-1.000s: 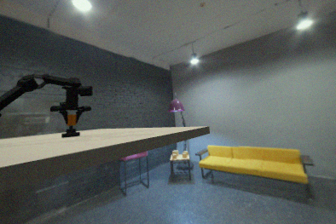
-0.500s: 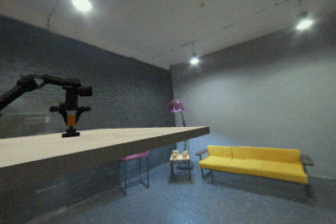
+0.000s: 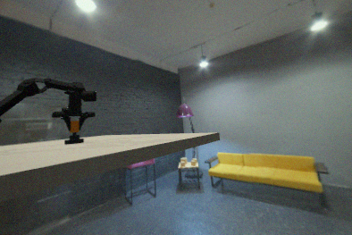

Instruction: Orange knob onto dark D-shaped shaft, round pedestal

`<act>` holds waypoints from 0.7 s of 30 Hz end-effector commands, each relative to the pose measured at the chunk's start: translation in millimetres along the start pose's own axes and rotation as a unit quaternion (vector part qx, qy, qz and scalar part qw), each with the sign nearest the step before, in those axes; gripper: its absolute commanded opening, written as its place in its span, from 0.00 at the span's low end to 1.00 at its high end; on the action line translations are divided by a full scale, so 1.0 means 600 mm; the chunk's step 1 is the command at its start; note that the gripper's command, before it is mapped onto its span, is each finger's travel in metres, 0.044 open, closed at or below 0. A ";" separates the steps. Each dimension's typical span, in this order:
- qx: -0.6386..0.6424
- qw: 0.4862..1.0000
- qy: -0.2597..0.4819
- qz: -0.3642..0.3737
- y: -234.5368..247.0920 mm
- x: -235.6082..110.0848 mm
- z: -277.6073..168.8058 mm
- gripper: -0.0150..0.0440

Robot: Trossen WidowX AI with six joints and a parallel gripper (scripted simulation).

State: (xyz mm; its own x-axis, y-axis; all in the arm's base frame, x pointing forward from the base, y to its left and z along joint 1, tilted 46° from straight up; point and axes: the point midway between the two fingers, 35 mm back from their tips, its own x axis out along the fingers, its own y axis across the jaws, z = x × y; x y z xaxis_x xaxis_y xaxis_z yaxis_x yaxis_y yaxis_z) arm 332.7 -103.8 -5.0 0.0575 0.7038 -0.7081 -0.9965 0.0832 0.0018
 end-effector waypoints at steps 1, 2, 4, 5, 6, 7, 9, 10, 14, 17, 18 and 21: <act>0.005 1.000 0.000 -0.001 -0.001 0.001 0.001 0.25; 0.005 1.000 0.000 -0.001 -0.001 0.001 0.001 0.25; 0.005 1.000 0.000 -0.001 -0.001 0.003 0.001 0.25; 0.005 1.000 0.000 -0.001 -0.002 0.004 0.000 0.25; 0.005 1.000 0.000 -0.001 -0.002 0.007 0.000 0.25; 0.005 1.000 0.000 -0.001 -0.002 0.008 0.000 0.25; 0.005 1.000 0.000 -0.001 -0.001 0.011 0.000 0.25; 0.005 1.000 0.000 -0.001 -0.001 0.012 0.000 0.25; 0.005 1.000 0.000 -0.001 -0.001 0.017 0.000 0.25; 0.005 1.000 0.000 -0.001 -0.001 0.021 0.001 0.25; 0.005 1.000 0.000 -0.001 -0.002 0.022 0.001 0.25; 0.005 1.000 0.000 -0.001 -0.002 0.026 0.001 0.25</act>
State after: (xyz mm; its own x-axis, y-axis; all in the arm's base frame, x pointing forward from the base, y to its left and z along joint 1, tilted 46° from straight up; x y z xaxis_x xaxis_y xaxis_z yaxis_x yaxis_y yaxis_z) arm 334.1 -94.5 -14.0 0.0539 0.7012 -0.7109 -0.9965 0.0837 0.0071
